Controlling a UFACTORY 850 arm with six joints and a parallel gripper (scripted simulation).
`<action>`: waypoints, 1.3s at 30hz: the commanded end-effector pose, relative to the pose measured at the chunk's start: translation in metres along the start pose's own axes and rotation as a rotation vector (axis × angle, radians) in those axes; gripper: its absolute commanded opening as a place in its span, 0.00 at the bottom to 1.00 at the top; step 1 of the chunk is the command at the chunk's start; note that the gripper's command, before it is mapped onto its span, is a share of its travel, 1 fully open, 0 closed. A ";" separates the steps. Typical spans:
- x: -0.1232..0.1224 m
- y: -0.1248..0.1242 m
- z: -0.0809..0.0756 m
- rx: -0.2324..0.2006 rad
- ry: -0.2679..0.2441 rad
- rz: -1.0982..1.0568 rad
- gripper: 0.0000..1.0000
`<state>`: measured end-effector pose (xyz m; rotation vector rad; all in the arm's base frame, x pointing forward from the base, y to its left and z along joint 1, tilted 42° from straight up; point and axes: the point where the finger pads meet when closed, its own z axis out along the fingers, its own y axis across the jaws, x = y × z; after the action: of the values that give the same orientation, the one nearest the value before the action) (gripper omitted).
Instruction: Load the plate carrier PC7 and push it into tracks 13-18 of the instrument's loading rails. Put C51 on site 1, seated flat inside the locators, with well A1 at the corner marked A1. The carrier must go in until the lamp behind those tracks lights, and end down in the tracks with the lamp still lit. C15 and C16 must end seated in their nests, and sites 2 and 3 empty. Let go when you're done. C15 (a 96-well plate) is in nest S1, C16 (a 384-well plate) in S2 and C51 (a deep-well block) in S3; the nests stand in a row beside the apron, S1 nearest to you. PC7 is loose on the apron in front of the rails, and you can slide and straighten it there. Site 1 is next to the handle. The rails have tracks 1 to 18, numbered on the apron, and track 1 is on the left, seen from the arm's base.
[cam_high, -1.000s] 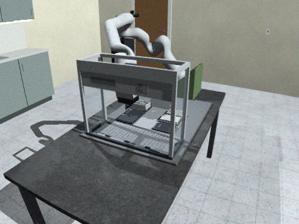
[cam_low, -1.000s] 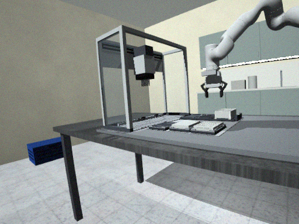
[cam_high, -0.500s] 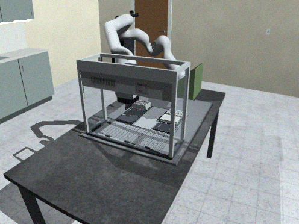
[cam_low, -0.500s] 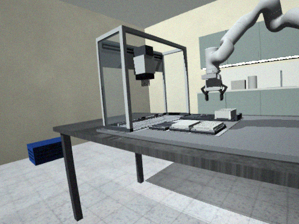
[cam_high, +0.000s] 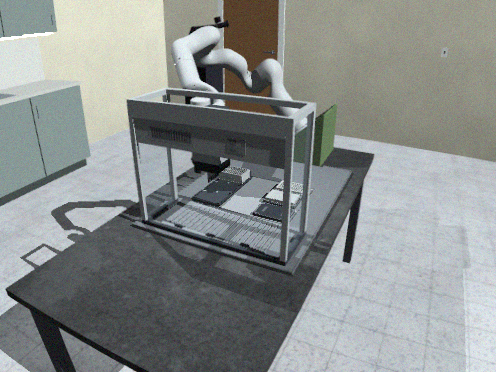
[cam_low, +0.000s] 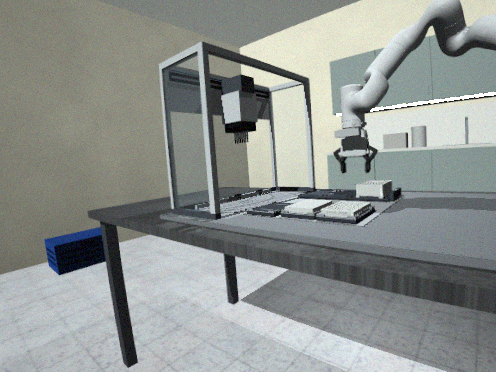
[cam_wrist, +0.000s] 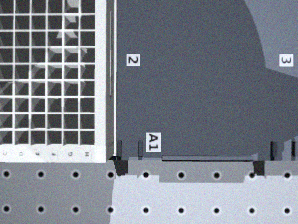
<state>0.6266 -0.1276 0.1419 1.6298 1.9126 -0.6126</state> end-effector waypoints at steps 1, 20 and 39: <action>0.000 0.001 0.008 -0.002 0.000 0.000 1.00; 0.000 0.001 0.037 -0.002 0.000 0.000 1.00; 0.000 0.001 0.051 -0.001 0.000 0.000 1.00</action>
<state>0.6325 -0.1615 0.1034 1.6298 1.9125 -0.6126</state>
